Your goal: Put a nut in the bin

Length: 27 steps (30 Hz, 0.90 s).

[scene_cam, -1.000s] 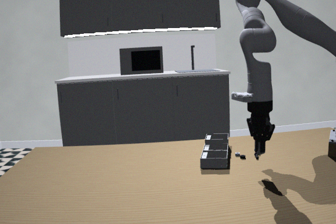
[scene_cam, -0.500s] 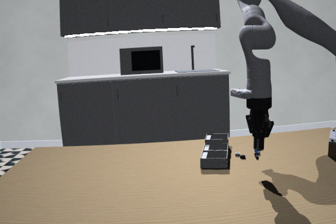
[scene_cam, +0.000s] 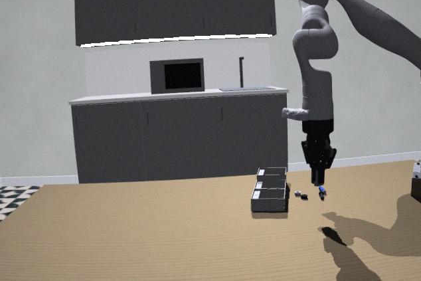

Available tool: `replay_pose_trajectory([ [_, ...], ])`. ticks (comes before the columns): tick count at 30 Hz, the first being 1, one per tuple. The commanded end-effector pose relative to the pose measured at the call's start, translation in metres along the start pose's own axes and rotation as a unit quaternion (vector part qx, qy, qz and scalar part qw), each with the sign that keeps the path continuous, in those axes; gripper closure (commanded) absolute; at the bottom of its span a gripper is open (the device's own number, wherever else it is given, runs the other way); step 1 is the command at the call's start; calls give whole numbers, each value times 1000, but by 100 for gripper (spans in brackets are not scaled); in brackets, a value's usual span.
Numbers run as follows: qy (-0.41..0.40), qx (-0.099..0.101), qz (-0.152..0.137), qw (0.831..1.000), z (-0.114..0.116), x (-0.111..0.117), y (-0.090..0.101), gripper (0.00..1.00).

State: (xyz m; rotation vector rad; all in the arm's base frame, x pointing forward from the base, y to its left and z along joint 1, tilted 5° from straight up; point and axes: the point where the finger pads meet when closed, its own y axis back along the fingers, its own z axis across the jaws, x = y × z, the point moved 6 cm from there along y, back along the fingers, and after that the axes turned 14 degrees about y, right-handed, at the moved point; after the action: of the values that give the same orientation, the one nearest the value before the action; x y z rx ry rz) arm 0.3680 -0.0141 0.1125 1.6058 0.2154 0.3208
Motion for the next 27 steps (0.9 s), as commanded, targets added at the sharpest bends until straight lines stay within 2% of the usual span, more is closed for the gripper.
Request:
replay_pose_trajectory([
  [1,-12,1,3,1000,17,9,0,89],
  [3,-12,1,3,1000,17,9,0,89],
  [7,-12,1,3,1000,39,20,0,89],
  [12,-137,2,2,991,66,33,0,89],
  [18,-283,2,2,959,98,49,0,89],
  [20,-283,2,2,959,98,49,0,89],
  [23,-354,2,2,935,111,56,0,89],
  [27,-446,2,2,895,111,56,0,89],
])
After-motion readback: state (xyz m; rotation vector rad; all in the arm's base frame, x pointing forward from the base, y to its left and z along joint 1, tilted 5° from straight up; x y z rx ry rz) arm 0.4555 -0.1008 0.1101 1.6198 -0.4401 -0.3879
